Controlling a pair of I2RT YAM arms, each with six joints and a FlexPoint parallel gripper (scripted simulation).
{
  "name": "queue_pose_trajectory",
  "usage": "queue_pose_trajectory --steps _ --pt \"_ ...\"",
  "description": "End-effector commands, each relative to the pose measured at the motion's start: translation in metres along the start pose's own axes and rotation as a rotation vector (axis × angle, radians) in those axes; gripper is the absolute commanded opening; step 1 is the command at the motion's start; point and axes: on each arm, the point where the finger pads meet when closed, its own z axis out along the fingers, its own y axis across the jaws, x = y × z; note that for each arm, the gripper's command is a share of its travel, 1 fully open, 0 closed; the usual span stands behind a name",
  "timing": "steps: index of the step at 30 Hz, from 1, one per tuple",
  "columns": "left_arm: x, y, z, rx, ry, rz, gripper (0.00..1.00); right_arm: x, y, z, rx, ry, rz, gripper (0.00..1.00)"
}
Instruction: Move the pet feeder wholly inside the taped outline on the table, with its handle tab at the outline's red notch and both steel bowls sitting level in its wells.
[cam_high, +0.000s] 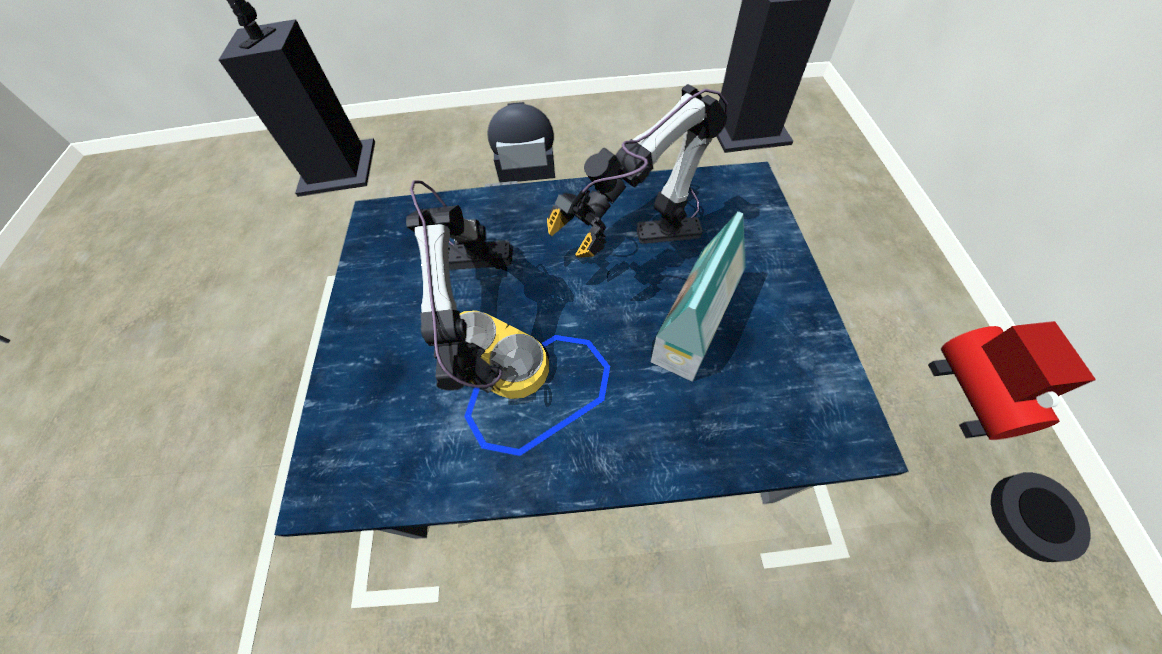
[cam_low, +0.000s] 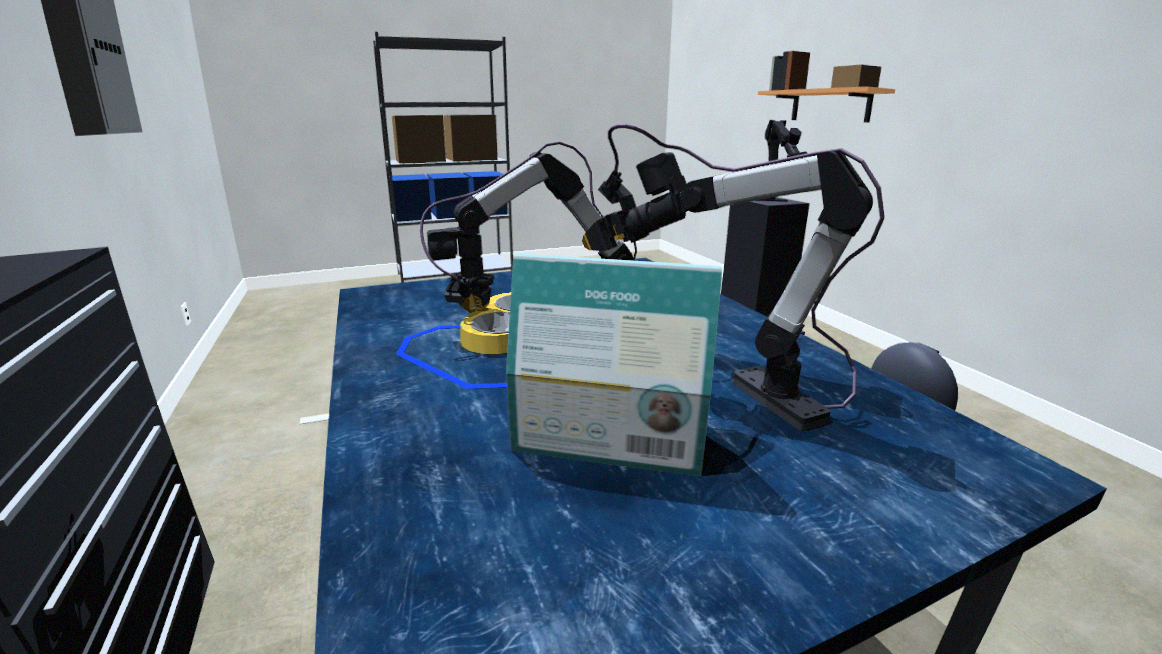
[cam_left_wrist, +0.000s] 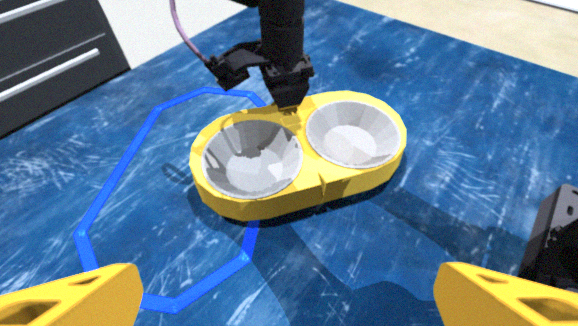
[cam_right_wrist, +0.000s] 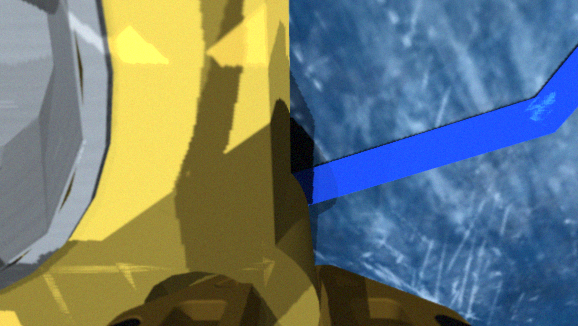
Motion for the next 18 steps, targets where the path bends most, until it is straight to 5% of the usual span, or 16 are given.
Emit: queue_pose_trajectory --steps 1,18 --pt "0.003 0.010 -0.005 -0.044 -0.018 -0.024 1.00 -0.004 -0.006 0.000 0.002 -0.012 0.104 0.06" --pt "0.019 0.018 -0.004 -0.074 0.011 -0.032 1.00 -0.003 -0.006 -0.006 0.017 -0.028 0.360 0.06"
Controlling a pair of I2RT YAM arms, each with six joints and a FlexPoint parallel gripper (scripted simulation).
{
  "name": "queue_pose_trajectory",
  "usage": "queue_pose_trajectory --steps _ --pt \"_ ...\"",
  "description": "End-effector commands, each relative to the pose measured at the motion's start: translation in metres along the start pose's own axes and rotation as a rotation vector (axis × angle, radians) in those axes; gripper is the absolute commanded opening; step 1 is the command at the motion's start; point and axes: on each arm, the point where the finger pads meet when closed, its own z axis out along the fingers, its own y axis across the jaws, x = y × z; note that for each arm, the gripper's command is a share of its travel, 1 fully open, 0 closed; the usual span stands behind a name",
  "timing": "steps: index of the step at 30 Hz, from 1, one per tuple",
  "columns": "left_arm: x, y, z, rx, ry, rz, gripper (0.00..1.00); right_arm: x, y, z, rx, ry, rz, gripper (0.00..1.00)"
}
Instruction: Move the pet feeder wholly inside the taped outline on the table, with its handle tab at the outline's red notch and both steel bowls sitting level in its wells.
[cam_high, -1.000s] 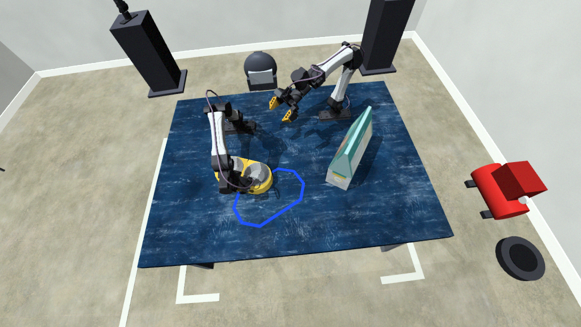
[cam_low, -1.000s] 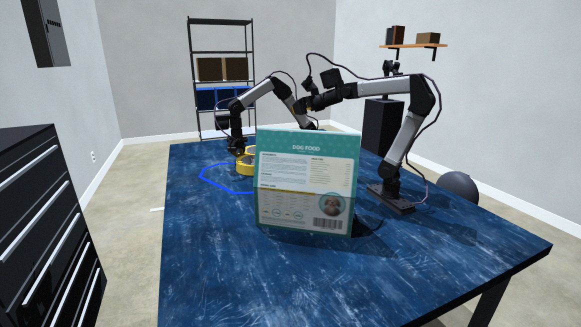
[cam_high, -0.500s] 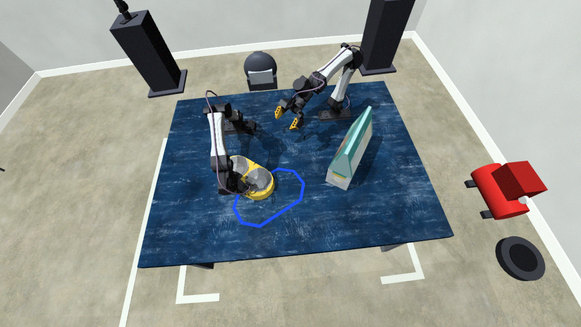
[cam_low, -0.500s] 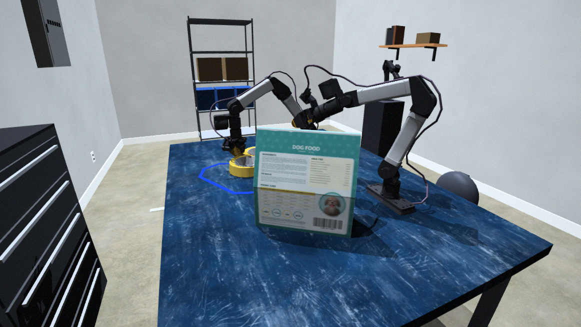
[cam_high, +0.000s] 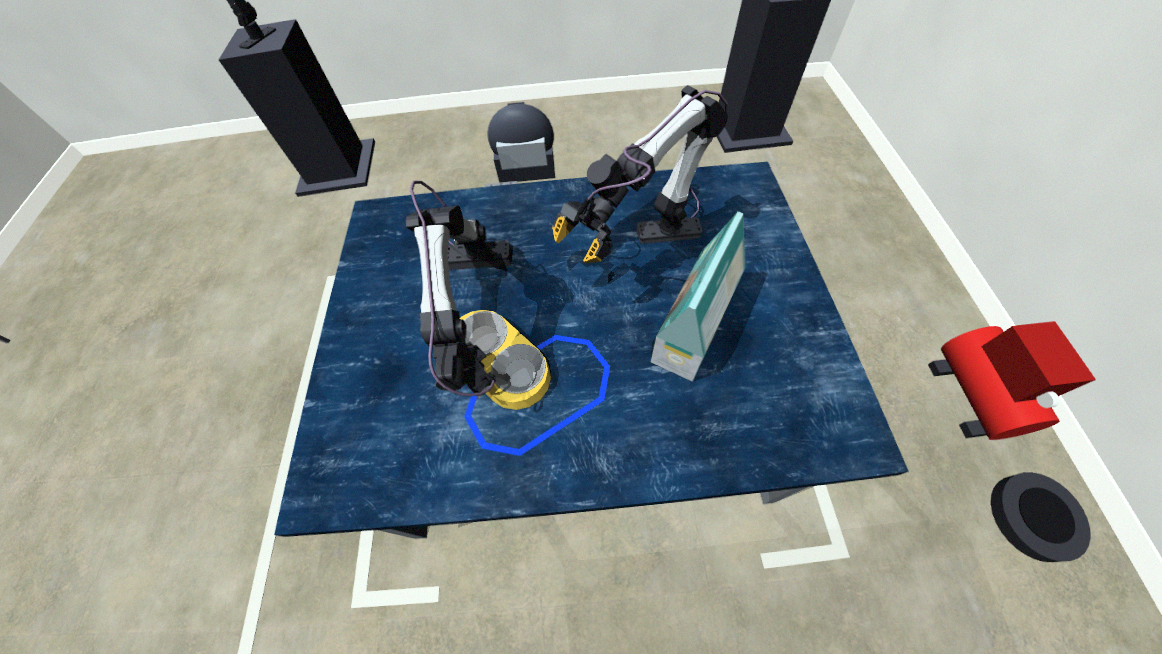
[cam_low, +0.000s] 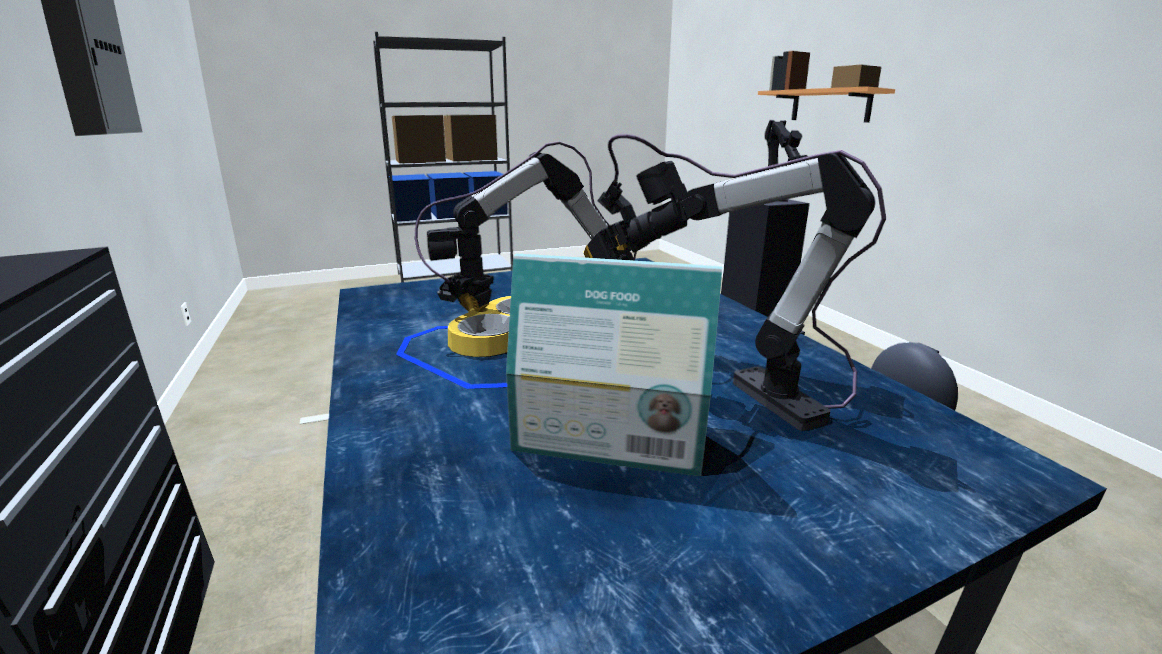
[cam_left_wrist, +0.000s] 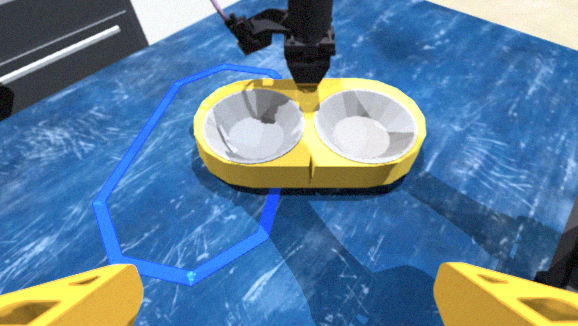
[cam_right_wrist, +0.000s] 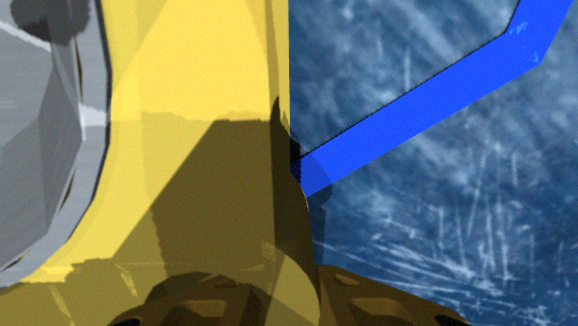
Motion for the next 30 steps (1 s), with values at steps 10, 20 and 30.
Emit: queue_pose_trajectory --steps 10,20,30 --pt "-0.006 0.001 -0.003 -0.005 -0.021 -0.005 1.00 -0.005 0.000 -0.015 0.023 -0.047 0.248 0.06" --pt "-0.006 0.001 -0.003 -0.005 -0.021 -0.005 1.00 -0.005 0.005 -0.014 0.021 -0.048 0.396 0.06" --pt "-0.006 0.001 -0.003 -0.005 -0.021 -0.005 1.00 -0.005 0.013 -0.014 0.015 -0.048 0.565 0.06"
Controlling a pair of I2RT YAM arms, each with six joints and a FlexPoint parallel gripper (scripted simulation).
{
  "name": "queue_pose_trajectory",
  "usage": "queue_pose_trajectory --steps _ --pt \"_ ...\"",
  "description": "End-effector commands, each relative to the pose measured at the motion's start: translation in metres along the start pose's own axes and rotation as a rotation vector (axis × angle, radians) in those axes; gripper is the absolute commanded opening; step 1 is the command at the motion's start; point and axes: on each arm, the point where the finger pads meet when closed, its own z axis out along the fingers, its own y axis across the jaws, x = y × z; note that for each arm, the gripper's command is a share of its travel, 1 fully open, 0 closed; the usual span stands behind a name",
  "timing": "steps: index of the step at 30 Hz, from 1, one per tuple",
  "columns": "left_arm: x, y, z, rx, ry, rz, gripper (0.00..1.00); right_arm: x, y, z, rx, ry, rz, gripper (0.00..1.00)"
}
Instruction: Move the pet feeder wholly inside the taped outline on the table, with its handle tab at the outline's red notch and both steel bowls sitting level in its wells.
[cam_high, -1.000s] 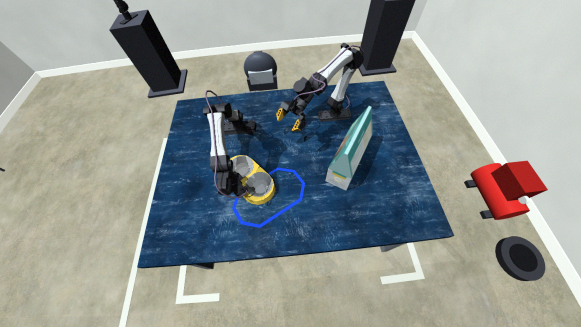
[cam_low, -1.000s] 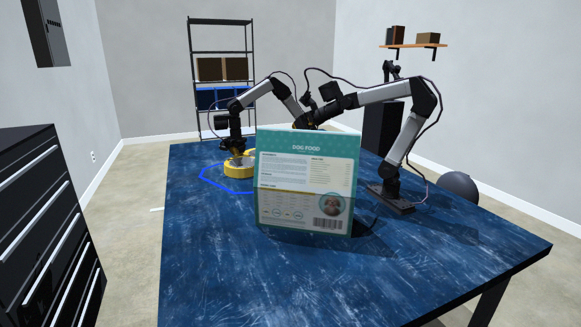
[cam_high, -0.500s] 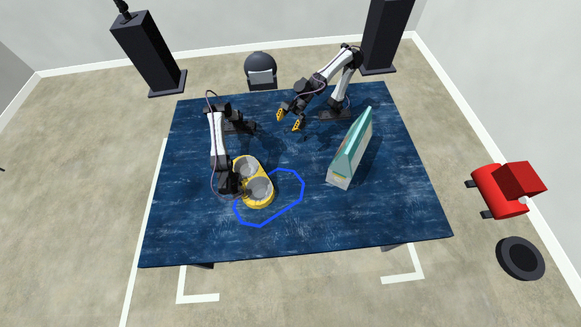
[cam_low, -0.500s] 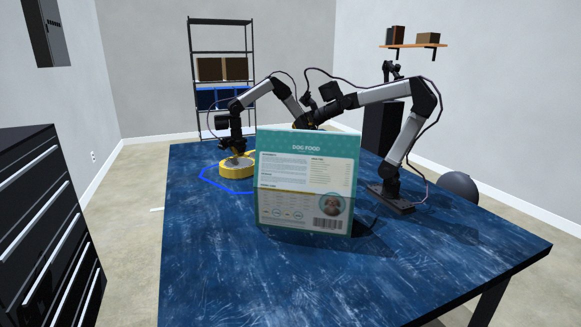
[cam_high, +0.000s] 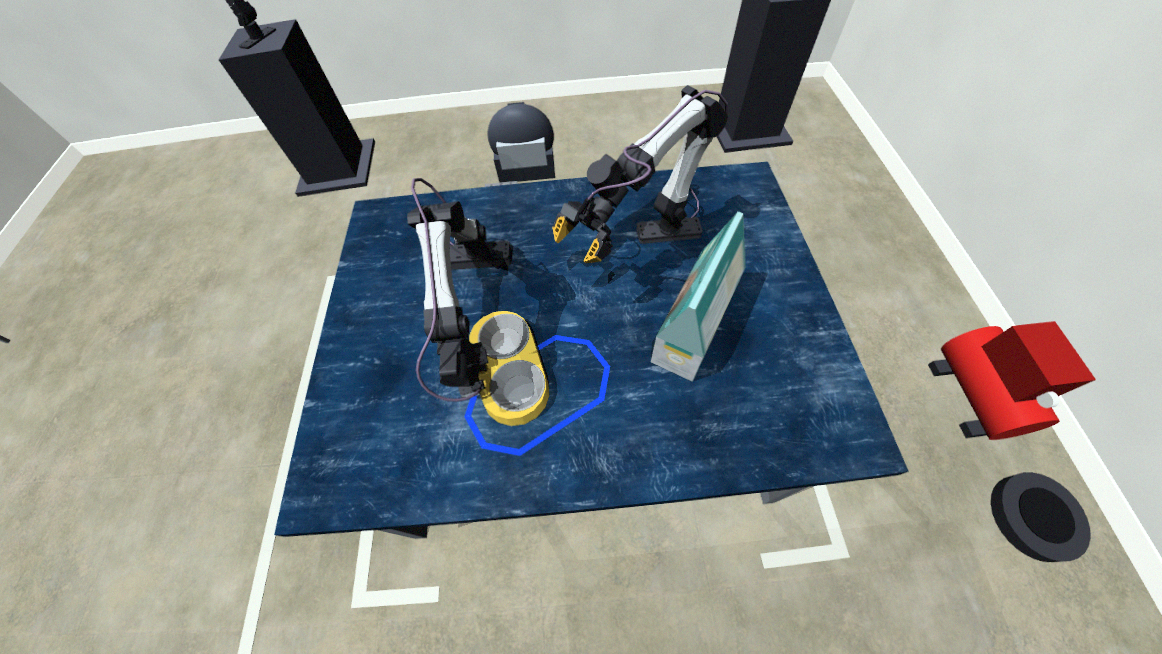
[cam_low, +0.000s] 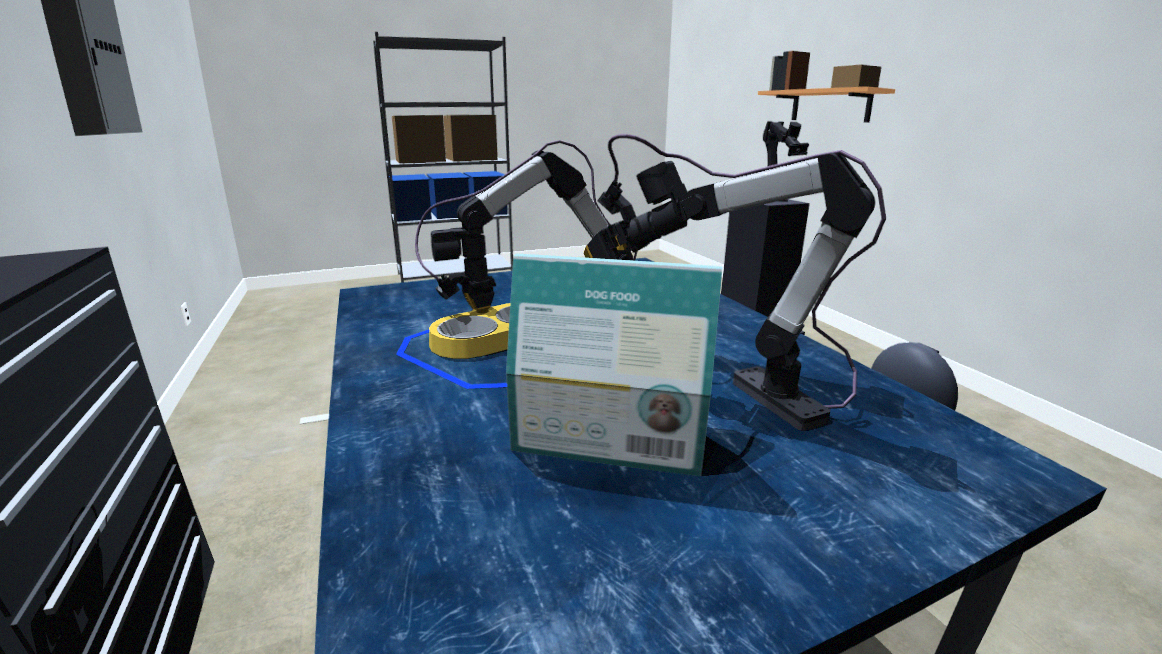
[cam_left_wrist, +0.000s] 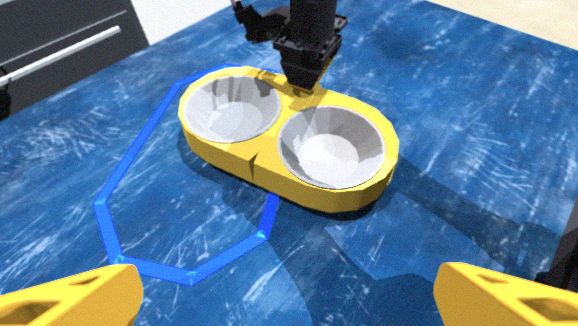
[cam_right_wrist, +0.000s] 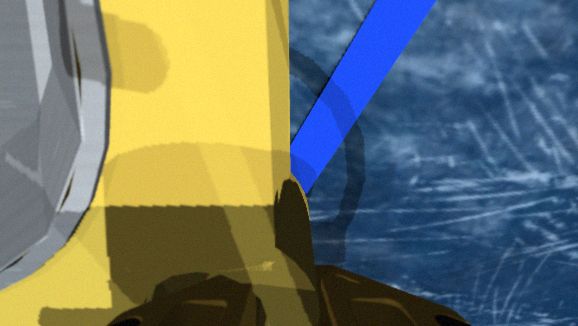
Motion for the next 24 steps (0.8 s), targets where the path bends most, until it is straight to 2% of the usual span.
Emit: queue_pose_trajectory --steps 1,19,24 --pt "-0.006 0.001 -0.003 -0.004 -0.021 -0.005 1.00 -0.006 0.006 -0.014 0.008 -0.056 0.101 0.06" --pt "-0.006 0.001 -0.003 -0.004 -0.021 -0.005 1.00 -0.001 0.023 -0.013 -0.001 -0.055 0.393 0.06" --pt "-0.006 0.001 -0.003 -0.004 -0.021 -0.005 1.00 0.000 0.024 -0.010 -0.001 -0.047 0.400 0.06"
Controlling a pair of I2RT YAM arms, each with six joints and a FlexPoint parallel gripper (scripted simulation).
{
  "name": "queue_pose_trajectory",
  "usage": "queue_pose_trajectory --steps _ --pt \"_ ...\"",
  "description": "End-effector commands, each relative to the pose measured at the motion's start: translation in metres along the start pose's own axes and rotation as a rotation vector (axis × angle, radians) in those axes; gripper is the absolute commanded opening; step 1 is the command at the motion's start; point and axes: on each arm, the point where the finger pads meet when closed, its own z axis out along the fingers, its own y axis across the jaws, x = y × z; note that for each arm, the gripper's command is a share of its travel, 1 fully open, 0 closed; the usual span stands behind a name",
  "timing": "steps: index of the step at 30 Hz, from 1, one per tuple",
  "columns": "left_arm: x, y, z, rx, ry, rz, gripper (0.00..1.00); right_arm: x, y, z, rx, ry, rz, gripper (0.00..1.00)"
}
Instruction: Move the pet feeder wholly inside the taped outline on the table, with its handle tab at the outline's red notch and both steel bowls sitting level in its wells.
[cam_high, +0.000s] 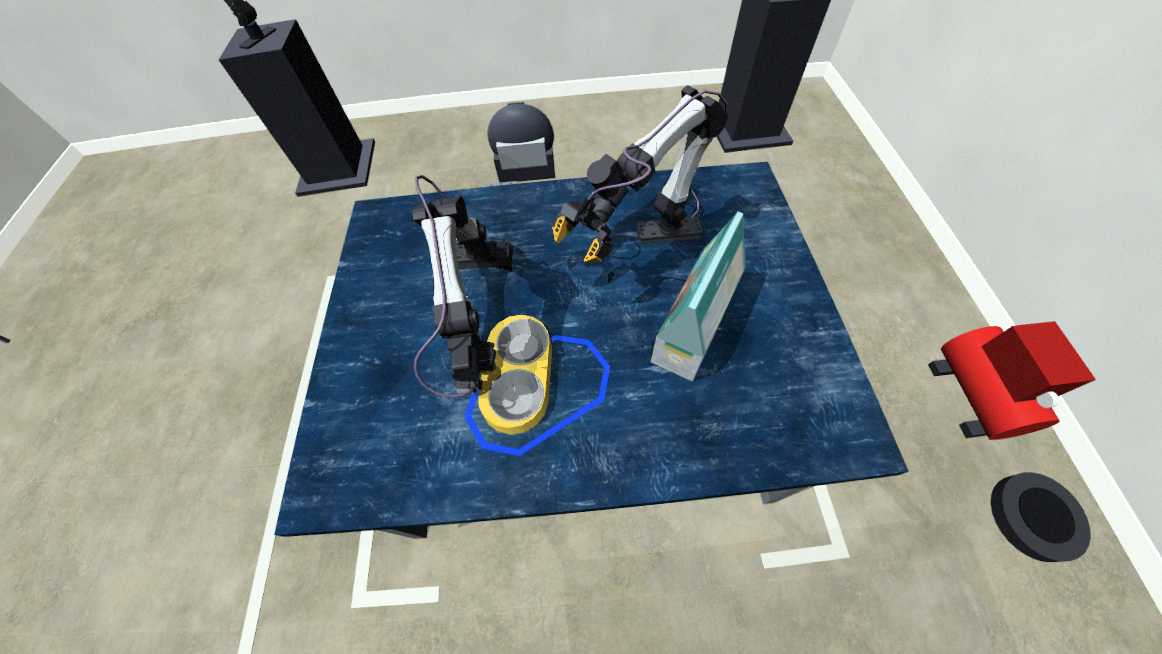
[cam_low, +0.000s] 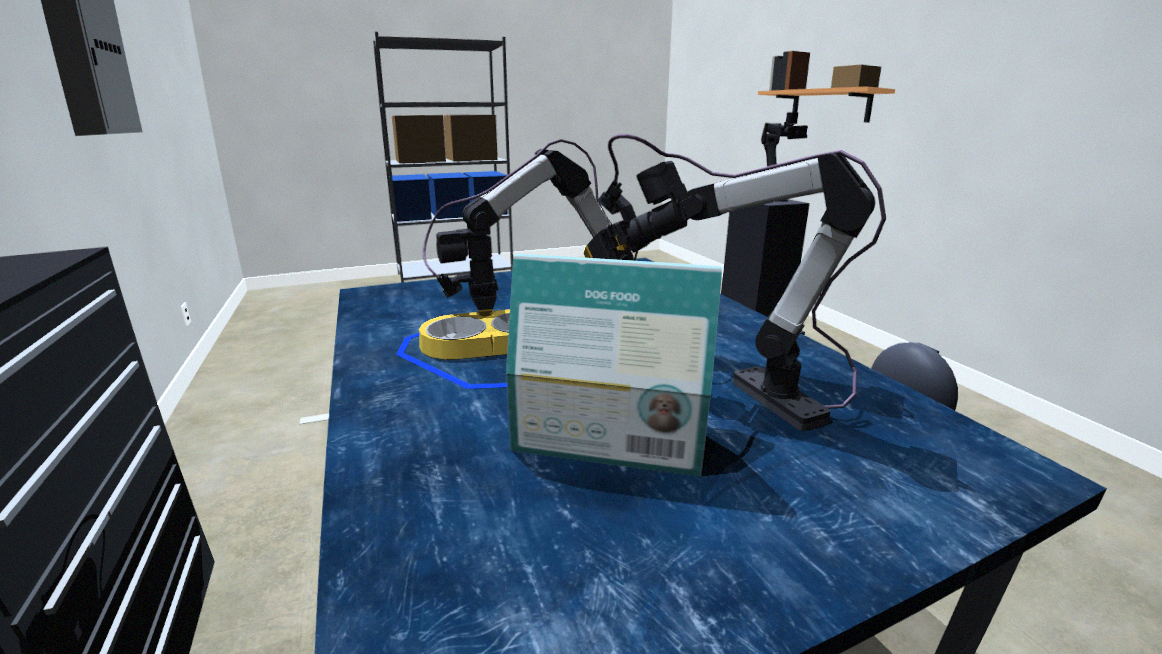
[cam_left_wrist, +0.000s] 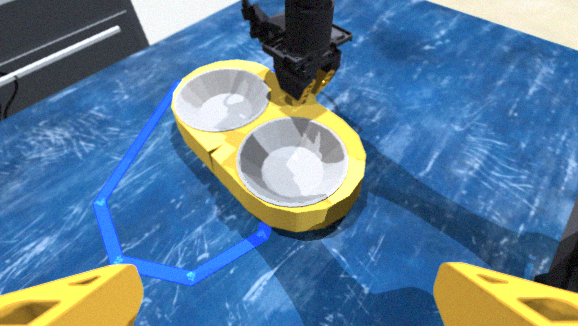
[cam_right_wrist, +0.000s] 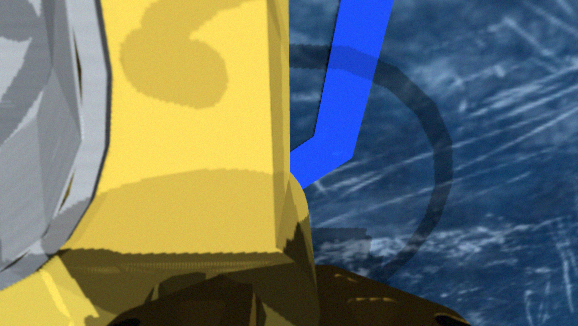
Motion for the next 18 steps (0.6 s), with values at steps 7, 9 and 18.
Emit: queue_pose_trajectory --steps 7,9,18 --pt "-0.0063 0.0010 -0.0033 -0.004 -0.021 -0.005 1.00 -0.0045 0.0024 -0.0096 -0.007 -0.042 0.050 0.06" --pt "-0.0063 0.0010 -0.0033 -0.004 -0.021 -0.005 1.00 -0.0045 0.0024 -0.0096 -0.007 -0.042 0.050 0.06" --pt "-0.0063 0.0010 -0.0033 -0.004 -0.021 -0.005 1.00 -0.0022 0.0087 -0.0133 -0.012 -0.051 0.115 0.06"
